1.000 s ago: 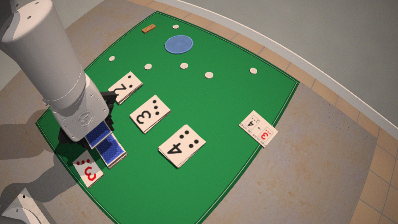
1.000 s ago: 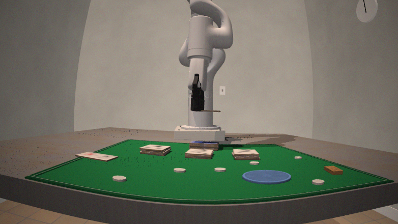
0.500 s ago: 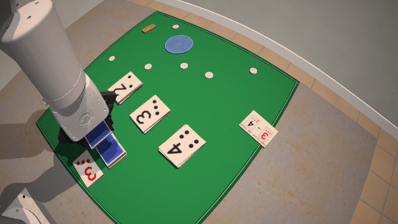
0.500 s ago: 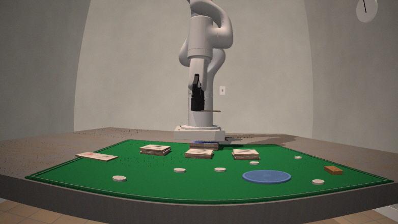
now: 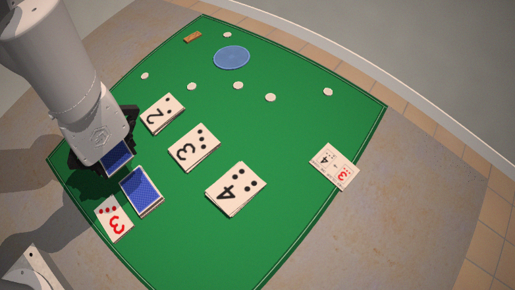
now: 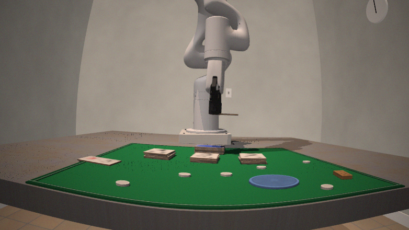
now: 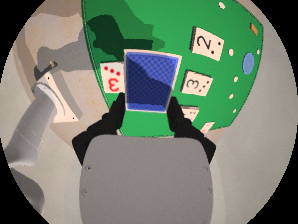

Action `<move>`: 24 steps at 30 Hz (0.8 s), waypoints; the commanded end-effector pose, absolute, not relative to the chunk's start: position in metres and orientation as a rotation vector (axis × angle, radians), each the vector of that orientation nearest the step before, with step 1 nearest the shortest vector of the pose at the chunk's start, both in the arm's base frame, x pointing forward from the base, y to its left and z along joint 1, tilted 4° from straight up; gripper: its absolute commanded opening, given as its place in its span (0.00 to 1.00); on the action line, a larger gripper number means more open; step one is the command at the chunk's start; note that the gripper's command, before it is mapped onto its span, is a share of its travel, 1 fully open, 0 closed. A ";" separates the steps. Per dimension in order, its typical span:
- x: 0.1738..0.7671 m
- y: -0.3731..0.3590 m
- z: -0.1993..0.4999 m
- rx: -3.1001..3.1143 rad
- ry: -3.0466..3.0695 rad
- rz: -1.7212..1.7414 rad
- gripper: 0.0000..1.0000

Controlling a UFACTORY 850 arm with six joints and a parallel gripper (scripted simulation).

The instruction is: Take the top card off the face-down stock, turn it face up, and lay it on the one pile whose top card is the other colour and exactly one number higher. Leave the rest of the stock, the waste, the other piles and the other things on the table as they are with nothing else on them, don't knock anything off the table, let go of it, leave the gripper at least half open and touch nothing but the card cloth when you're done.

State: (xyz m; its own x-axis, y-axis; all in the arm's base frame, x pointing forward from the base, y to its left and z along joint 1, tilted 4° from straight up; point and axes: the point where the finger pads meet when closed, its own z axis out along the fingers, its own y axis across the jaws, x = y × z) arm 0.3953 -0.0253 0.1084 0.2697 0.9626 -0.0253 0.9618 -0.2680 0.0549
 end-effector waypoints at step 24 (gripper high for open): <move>0.409 0.033 0.100 2.454 1.864 0.022 0.62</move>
